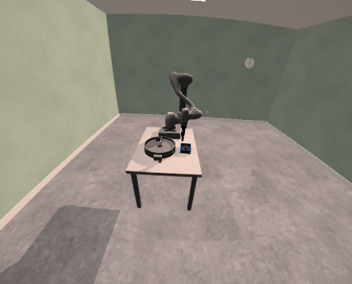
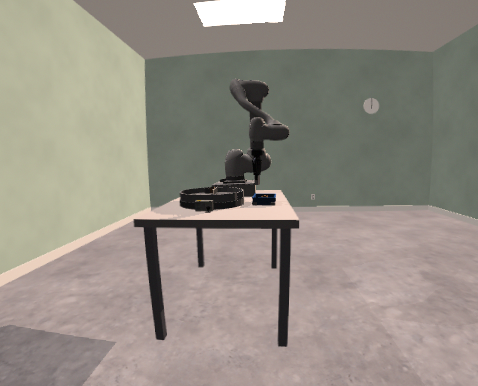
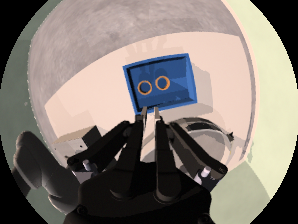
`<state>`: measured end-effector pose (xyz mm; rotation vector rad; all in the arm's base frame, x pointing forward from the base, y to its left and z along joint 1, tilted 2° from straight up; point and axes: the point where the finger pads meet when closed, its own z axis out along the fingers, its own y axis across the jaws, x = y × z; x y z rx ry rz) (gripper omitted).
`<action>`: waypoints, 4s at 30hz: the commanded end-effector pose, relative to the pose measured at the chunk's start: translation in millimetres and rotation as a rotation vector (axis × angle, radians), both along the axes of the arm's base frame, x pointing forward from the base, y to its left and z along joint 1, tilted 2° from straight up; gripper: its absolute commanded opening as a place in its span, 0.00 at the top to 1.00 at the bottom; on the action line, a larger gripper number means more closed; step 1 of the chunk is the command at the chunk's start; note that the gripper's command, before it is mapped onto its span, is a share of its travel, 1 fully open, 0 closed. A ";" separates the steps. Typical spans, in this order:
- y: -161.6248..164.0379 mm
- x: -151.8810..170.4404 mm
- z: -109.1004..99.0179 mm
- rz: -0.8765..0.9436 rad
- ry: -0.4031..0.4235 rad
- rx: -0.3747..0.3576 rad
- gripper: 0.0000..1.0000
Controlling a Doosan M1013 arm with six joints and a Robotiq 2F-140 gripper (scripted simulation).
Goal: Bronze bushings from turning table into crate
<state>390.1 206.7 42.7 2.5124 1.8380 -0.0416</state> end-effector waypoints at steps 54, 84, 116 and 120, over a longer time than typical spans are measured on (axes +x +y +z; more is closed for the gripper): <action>-327.3 -56.7 12.0 0.344 0.013 0.004 0.90; -327.3 -56.7 12.0 0.344 0.013 0.004 0.90; -328.1 -56.8 -11.0 0.344 0.013 0.004 0.90; -328.1 -56.8 -11.0 0.344 0.013 0.004 0.90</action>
